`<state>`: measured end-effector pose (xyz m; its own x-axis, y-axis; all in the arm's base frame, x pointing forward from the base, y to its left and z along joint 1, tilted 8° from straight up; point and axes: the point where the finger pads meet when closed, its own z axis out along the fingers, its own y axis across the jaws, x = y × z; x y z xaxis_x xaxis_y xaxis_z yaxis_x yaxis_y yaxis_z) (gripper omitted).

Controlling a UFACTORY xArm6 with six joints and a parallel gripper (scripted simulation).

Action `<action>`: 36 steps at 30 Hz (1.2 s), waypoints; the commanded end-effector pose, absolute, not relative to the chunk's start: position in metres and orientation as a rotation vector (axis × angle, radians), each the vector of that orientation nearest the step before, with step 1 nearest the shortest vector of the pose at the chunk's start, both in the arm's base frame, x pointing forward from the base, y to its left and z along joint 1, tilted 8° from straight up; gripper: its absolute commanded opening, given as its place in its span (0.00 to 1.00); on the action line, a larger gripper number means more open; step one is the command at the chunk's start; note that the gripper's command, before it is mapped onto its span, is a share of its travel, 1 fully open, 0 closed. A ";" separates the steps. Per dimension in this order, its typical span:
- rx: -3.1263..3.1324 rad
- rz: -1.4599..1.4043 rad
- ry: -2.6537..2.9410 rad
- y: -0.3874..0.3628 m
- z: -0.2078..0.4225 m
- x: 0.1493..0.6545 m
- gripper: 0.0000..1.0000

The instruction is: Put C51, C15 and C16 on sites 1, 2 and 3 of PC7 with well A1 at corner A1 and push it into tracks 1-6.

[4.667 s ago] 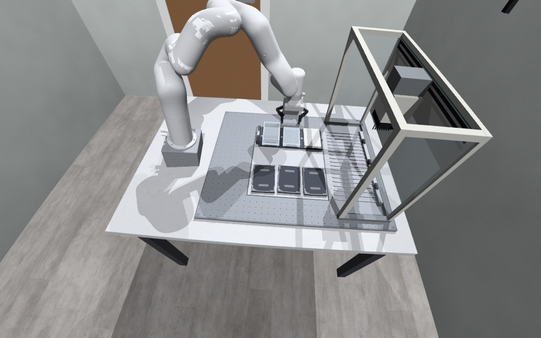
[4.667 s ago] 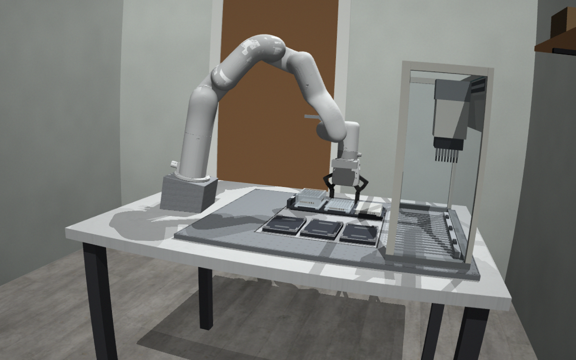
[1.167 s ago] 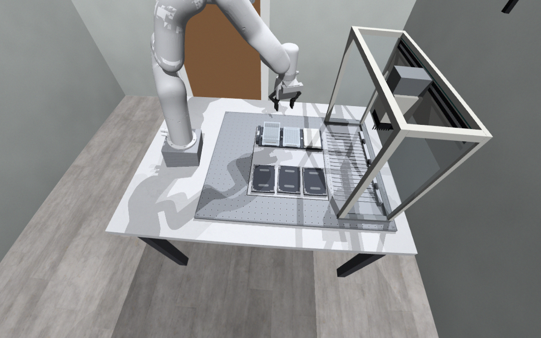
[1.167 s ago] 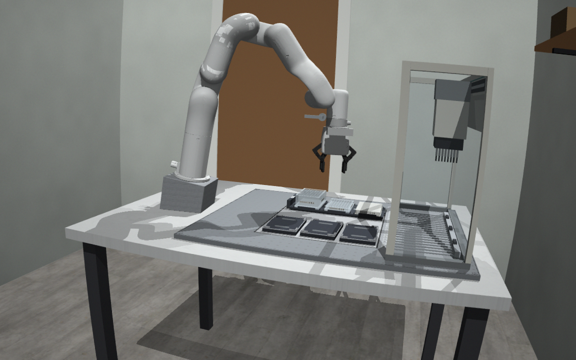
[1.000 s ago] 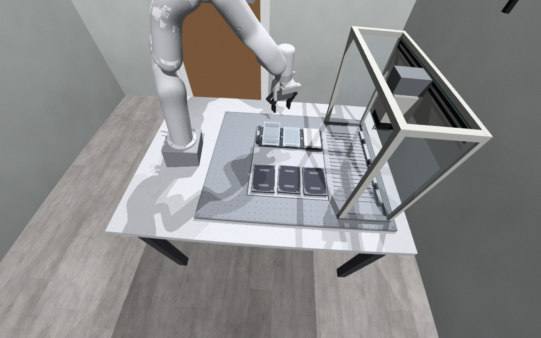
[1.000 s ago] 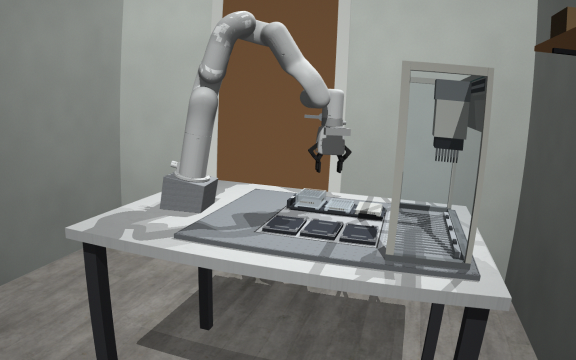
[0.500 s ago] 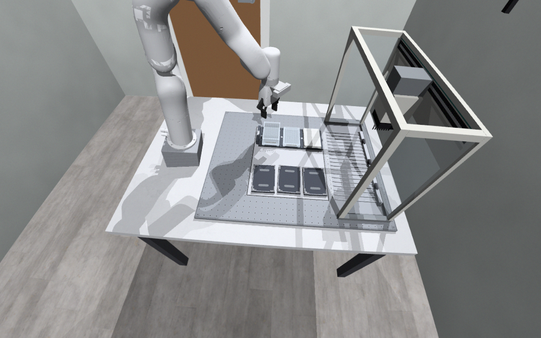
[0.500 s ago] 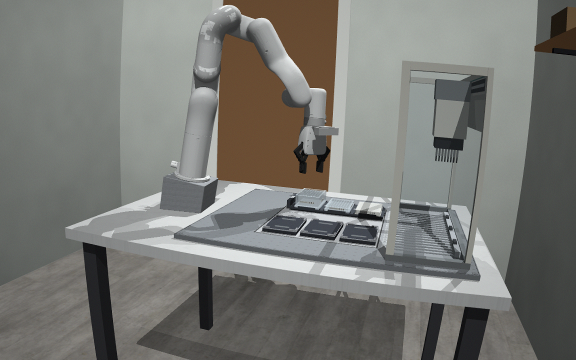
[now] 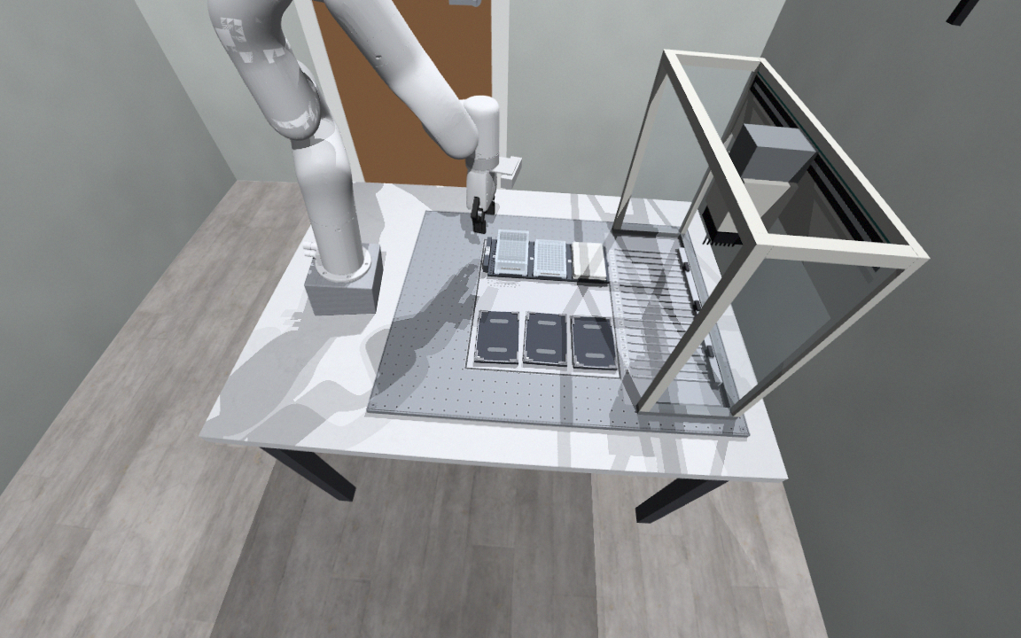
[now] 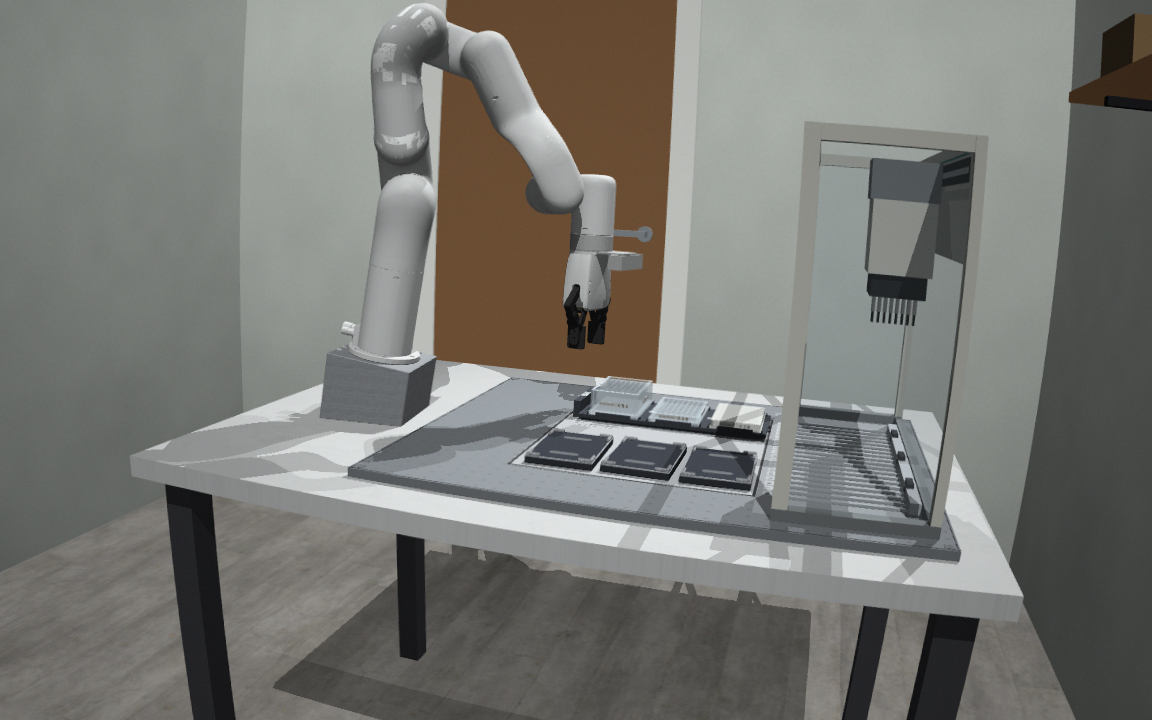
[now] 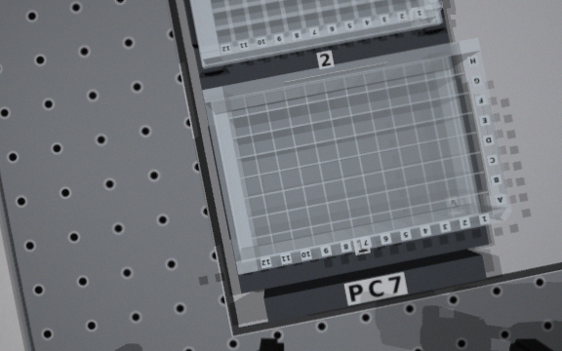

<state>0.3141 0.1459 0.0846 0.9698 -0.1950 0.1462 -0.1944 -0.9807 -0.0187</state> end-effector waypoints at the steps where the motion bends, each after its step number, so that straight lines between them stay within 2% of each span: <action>1: -3.106 -0.228 0.114 0.136 0.086 0.300 0.82; 36: -3.113 -0.230 0.004 0.134 0.064 0.299 0.82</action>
<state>0.2966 0.1333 0.0677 0.9897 -0.0038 0.1434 -0.0011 -0.9998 -0.0189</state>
